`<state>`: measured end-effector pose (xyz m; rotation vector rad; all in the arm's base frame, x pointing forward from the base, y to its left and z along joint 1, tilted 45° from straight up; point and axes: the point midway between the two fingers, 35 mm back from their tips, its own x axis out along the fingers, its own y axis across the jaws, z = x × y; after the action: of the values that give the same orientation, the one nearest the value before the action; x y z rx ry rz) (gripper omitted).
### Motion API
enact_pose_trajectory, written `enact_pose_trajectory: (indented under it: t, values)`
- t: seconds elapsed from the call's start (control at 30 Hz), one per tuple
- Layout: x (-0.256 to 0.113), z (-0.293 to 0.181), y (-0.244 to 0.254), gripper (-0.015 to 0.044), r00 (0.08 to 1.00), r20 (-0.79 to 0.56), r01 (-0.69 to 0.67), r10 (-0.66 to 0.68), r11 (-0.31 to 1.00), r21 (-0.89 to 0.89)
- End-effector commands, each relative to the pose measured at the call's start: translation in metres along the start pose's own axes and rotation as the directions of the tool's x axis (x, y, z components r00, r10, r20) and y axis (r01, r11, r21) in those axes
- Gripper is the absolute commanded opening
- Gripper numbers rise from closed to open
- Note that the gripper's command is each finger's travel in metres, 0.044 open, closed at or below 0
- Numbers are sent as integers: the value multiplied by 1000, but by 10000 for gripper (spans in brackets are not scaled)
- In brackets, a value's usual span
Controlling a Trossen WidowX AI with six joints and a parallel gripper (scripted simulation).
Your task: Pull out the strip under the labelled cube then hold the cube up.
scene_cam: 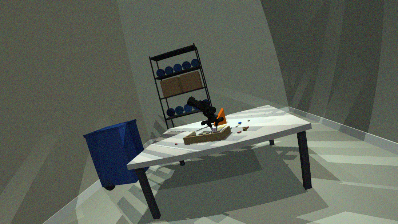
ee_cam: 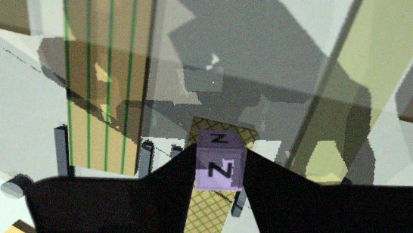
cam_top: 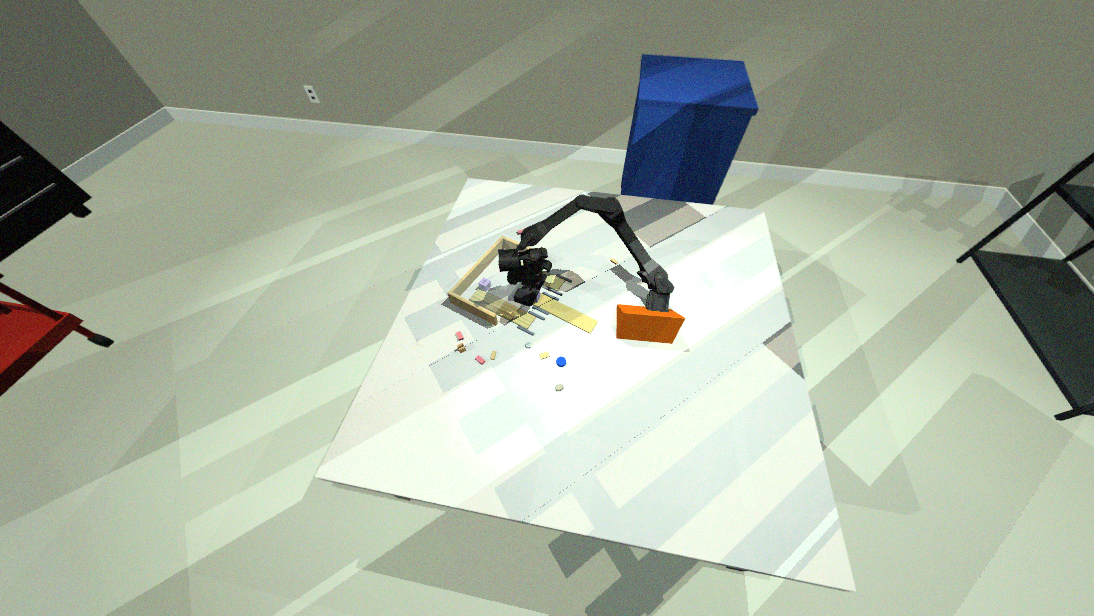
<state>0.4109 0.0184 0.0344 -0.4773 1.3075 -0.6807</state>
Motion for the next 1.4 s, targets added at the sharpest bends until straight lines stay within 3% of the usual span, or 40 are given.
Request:
enact_pose_trajectory:
  t: [0.0, 0.3, 0.87, 1.37]
  values:
    - [-14, -15, -1, 0, 1000, 2, -3, 3, 1000, -5]
    - [-39, -54, -7, 0, 1000, -1, 2, -2, 1000, -13]
    - [-40, -105, -14, 0, 1000, -4, 2, -2, 1000, -15]
    - [-75, -107, -14, 0, 1000, -5, 1, -1, 1000, -16]
